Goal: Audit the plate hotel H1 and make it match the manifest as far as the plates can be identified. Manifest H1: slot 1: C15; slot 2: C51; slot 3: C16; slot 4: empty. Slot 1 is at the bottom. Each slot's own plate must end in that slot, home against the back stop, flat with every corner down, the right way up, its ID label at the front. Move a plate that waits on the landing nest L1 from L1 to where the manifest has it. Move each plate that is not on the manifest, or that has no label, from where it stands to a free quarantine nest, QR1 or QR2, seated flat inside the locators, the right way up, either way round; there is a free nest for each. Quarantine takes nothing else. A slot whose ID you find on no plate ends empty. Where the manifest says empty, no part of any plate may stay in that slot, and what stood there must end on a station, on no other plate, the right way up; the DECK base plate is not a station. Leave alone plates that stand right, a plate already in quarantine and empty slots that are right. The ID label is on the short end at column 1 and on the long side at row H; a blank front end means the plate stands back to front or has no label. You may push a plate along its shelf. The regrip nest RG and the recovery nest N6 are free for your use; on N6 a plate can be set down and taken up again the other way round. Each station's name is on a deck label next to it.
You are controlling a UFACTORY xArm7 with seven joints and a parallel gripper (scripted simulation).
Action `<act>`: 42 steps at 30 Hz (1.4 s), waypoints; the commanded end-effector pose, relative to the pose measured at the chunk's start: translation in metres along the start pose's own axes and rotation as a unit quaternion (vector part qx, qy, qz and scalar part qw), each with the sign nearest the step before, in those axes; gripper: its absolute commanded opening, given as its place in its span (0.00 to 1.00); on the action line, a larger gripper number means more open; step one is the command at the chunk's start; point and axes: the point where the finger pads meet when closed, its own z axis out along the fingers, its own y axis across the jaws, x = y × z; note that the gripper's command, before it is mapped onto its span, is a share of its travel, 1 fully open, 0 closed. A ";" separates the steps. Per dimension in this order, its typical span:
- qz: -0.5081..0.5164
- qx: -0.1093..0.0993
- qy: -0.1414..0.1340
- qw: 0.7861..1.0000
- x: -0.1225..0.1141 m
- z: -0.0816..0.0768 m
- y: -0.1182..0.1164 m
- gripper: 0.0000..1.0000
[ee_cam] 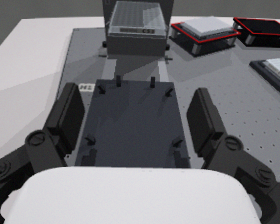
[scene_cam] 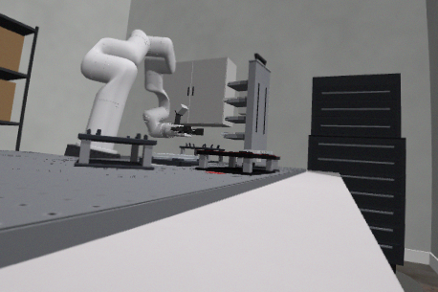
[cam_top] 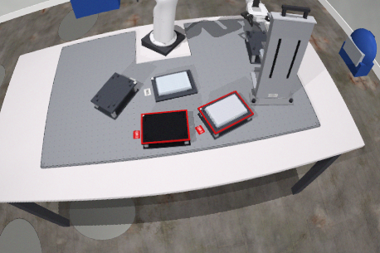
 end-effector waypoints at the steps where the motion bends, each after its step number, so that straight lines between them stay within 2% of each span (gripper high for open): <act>1: 0.002 0.000 -0.001 1.000 0.001 0.010 -0.001 1.00; 4: 0.002 0.000 -0.001 1.000 0.001 0.019 -0.001 1.00; 6: 0.002 0.000 -0.001 1.000 0.001 0.019 -0.001 1.00; 21: 0.002 0.000 -0.001 1.000 0.001 0.059 -0.001 1.00; 23: 0.002 0.000 -0.001 1.000 0.001 0.059 -0.001 1.00; 28: 0.002 0.000 -0.001 1.000 0.001 0.071 -0.001 1.00; 42: 0.002 0.000 -0.001 1.000 0.001 0.071 -0.001 1.00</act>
